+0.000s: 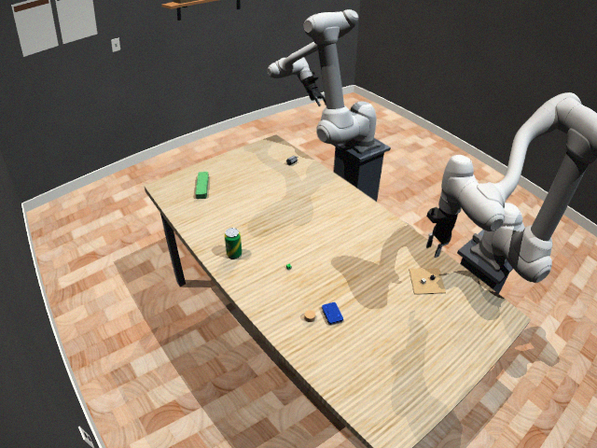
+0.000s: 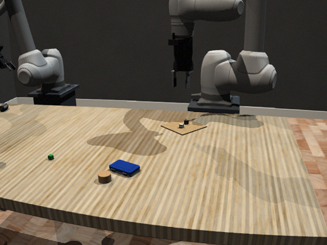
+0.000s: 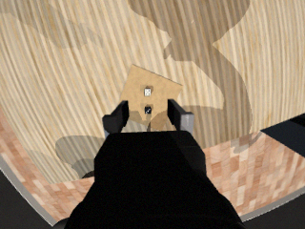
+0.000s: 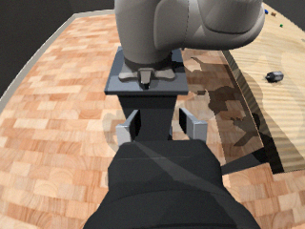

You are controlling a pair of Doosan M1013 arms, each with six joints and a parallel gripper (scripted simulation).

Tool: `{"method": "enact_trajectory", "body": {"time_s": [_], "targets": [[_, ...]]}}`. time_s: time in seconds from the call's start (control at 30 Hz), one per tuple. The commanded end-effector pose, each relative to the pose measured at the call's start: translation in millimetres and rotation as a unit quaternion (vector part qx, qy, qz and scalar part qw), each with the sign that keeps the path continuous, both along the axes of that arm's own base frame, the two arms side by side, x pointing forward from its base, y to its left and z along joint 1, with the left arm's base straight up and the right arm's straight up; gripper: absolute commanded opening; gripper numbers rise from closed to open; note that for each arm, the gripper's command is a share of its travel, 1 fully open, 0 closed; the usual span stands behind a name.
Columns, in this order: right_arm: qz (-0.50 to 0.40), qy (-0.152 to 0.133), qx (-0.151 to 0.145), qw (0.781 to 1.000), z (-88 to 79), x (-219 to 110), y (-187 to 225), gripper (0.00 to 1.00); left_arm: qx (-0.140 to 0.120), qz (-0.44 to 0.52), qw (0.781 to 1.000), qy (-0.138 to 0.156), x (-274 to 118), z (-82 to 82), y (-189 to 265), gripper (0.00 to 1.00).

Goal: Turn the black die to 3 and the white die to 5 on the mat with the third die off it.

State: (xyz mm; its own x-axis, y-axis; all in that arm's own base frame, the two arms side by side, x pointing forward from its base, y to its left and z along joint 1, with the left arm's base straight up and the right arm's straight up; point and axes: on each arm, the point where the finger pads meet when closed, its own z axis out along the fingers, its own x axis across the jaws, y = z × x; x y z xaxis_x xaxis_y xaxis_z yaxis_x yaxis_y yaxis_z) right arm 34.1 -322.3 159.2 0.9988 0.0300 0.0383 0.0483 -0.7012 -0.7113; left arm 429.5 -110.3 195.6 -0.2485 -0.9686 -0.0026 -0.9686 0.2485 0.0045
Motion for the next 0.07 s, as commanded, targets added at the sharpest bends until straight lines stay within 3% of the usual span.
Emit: {"method": "enact_trajectory", "body": {"time_s": [0.0, 0.03], "targets": [[0.001, 0.0, -0.004, 1.0, -0.4, -2.4, -0.9, 1.0, -0.002, 0.0, 1.0, -0.002, 0.8, 4.4, 0.5, 1.0], [0.001, 0.0, -0.004, 1.0, -0.4, -2.4, -0.9, 1.0, -0.002, 0.0, 1.0, -0.002, 0.8, 4.4, 0.5, 1.0]]}}
